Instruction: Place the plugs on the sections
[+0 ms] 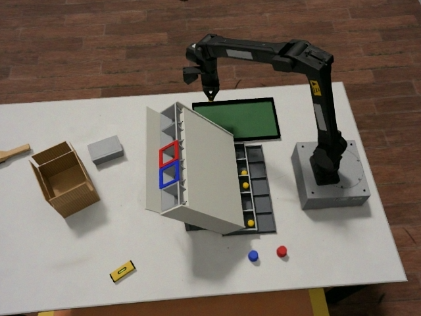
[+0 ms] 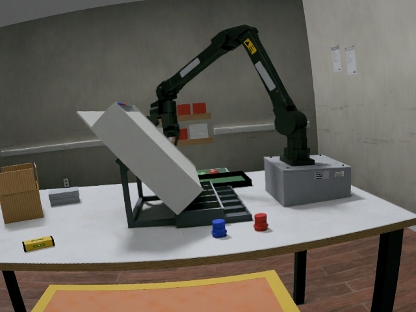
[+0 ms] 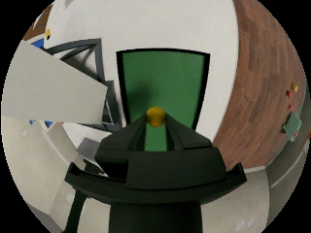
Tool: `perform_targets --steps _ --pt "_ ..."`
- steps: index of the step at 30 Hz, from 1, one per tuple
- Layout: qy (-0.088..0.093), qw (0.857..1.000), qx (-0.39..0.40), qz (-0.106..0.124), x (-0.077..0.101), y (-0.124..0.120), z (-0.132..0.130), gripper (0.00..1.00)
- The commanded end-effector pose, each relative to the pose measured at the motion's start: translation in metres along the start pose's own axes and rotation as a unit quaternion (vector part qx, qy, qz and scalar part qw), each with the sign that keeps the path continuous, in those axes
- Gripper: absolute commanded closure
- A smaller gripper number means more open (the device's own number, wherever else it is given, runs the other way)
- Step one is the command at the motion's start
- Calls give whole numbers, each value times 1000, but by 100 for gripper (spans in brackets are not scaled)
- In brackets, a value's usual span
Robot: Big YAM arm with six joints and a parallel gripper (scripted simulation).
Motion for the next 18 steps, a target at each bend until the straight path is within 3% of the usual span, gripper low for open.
perform_targets --steps 1,18 --pt "-8 1000 3 -10 8 18 -9 100" --pt "-5 1000 2 -6 10 25 -12 100"
Point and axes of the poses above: the point where the finger pads meet when closed, its own x axis back along the fingers, its own z axis across the jaws, y = z × x, the point moved 6 cm from there along x, back along the fingers, and after that the axes turned 6 degrees about -x, right-handed, at the moved point
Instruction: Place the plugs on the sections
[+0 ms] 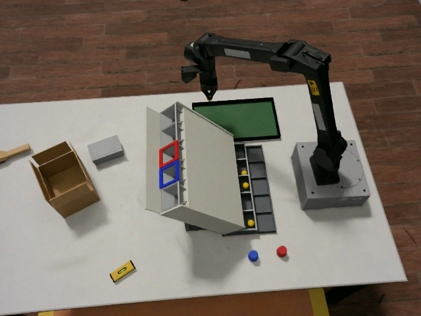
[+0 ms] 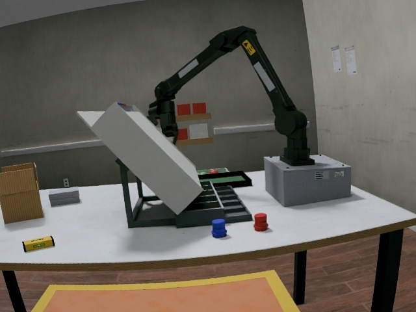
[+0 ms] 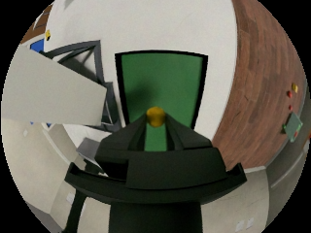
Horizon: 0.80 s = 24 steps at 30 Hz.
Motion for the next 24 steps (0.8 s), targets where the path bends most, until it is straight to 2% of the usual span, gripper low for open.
perform_targets --steps 1,7,22,24 --pt "-7 1000 2 -9 9 18 -7 100" --pt "-6 1000 2 -8 10 20 -8 100" --pt "-3 1000 1 -4 42 -108 -5 100" --pt "-3 1000 1 -4 42 -108 -5 100"
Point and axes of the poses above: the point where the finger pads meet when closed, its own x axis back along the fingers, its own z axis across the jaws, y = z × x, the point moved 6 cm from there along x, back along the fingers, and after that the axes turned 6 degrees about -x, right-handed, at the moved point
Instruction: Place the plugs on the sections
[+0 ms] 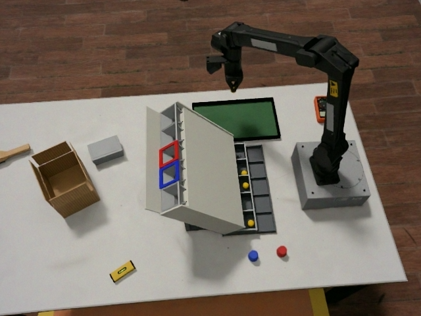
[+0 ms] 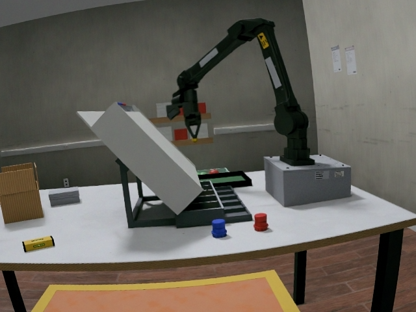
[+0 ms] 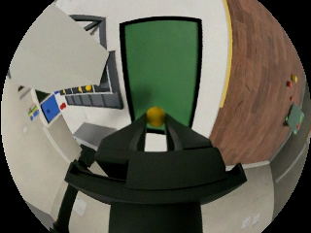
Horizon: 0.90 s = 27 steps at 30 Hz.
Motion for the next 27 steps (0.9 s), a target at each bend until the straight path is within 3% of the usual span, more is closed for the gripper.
perform_targets --steps 1,17,27 --pt "-1 1000 15 -1 4 -8 0 100" --pt "-2 1000 7 0 5 -7 0 100" --pt "-21 999 11 -49 26 -9 97 100"
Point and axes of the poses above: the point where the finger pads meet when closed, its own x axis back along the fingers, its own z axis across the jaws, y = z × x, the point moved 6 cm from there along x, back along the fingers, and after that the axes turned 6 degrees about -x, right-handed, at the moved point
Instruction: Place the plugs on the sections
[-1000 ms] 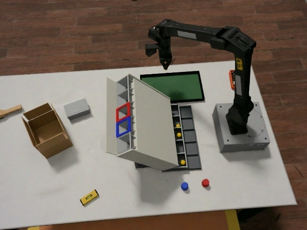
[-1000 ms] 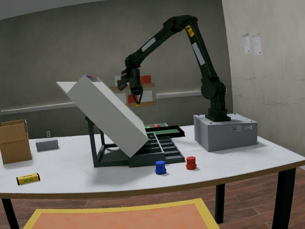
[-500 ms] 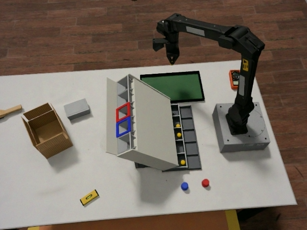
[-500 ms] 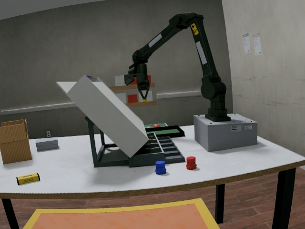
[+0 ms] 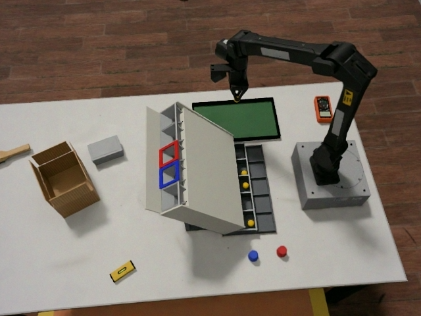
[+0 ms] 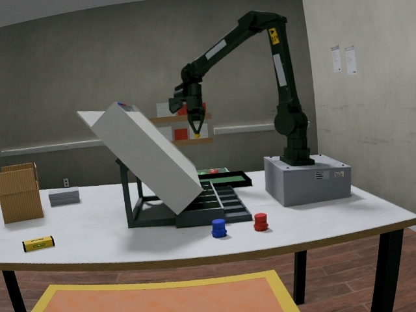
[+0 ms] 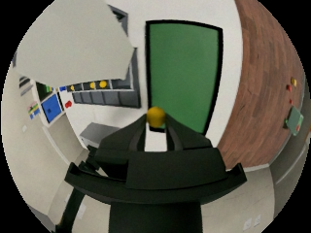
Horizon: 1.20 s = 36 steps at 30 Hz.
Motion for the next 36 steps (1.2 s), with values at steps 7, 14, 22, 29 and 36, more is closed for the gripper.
perform_targets --steps 7,14,22,29,36 --pt "-34 998 1 -51 30 11 78 100" --pt "-40 996 12 -73 37 12 137 100" --pt "-47 994 25 -99 46 14 205 100" --pt "-53 992 29 -115 52 15 248 100" --pt "-61 988 34 -138 60 17 308 100"
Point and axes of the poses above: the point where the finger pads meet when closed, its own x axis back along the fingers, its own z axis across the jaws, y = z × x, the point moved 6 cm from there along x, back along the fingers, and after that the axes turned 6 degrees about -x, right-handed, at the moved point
